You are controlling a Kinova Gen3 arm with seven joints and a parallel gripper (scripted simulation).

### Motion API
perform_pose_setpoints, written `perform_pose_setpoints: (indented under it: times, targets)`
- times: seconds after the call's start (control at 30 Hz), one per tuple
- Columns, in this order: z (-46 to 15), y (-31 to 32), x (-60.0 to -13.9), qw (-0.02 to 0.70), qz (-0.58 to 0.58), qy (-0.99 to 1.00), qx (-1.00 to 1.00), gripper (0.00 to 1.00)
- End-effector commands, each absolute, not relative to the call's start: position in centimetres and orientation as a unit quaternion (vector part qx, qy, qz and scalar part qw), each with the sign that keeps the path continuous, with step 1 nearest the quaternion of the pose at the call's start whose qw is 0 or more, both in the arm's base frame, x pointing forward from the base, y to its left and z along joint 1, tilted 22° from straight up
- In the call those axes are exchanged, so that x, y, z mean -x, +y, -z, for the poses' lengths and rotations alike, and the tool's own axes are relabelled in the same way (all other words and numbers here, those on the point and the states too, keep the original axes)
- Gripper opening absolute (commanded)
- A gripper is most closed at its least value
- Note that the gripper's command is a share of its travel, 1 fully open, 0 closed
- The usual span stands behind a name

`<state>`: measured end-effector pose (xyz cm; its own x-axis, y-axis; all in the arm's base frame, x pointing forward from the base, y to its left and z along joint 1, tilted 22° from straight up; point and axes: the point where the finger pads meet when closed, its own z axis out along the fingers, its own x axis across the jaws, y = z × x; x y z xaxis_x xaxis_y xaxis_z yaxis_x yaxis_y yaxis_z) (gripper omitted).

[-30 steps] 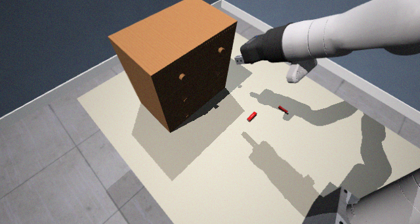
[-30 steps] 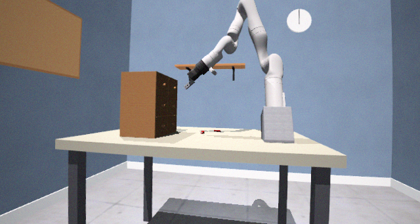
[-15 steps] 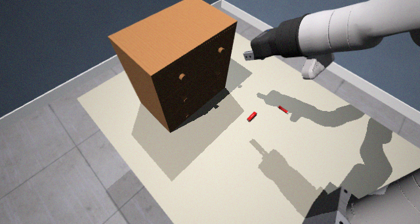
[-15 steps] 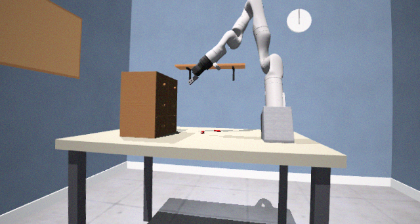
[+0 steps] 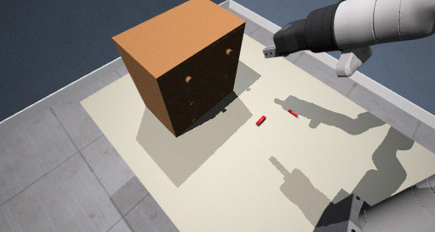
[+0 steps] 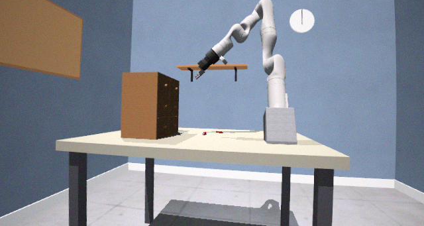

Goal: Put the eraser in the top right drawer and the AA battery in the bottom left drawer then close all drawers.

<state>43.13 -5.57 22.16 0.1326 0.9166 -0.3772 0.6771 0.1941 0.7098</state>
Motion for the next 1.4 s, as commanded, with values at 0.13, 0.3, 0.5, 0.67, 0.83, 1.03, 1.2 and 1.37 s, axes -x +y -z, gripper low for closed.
perform_pose_setpoints:
  times: [0.13,0.3,0.5,0.67,0.83,1.03,1.2,1.37]
  targets:
    - [-23.59,-4.61,-43.13,0.430,-0.147,0.646,-0.613,0.00]
    - [-23.61,-4.60,-43.12,0.430,-0.147,0.646,-0.613,0.00]
    - [-23.61,-4.60,-43.12,0.430,-0.147,0.646,-0.613,0.00]
    - [-23.62,-4.60,-43.11,0.430,-0.147,0.646,-0.614,0.00]
    - [-23.63,-4.60,-43.09,0.430,-0.146,0.646,-0.614,0.00]
    - [-23.68,-4.60,-43.05,0.428,-0.144,0.646,-0.615,0.00]
    - [-23.74,-4.59,-43.00,0.427,-0.142,0.647,-0.616,0.00]
    - [-23.81,-4.57,-42.94,0.425,-0.139,0.647,-0.618,0.00]
